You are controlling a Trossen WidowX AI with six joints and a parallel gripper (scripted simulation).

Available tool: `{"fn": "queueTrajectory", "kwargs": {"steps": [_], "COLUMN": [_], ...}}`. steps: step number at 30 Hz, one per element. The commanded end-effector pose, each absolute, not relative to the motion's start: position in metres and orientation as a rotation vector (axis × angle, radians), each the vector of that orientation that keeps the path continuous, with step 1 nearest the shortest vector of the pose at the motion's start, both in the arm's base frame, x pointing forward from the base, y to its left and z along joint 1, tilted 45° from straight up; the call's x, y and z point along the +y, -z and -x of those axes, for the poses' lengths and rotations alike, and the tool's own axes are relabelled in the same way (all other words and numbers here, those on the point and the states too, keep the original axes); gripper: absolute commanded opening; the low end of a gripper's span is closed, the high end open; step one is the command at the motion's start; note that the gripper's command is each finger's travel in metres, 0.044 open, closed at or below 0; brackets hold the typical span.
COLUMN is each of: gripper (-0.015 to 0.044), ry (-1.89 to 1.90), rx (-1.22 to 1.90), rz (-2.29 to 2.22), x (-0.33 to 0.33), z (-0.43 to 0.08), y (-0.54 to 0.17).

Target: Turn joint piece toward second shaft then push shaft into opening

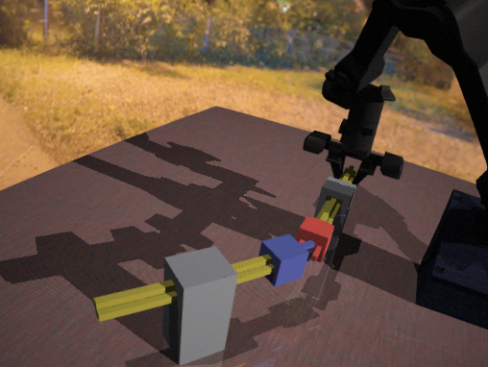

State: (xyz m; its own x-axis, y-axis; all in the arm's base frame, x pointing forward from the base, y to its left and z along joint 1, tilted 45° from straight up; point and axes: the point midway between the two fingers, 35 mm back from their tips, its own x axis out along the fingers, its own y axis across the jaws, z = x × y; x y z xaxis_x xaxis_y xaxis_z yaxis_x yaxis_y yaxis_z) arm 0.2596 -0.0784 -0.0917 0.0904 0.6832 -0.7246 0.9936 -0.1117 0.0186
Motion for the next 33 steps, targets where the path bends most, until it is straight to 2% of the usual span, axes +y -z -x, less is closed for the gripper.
{"fn": "queueTrajectory", "kwargs": {"steps": [1,14,33], "gripper": [0.0093,0.0434,0.0440], "ry": [0.777,0.777,0.772], "rx": [1.646,1.646,1.646], "rz": [-1.853,-1.853,-1.860], "x": [-0.078,-0.078,-0.099], "z": [-0.259,-0.259,-0.257], "y": [0.092,0.092,0.070]}}
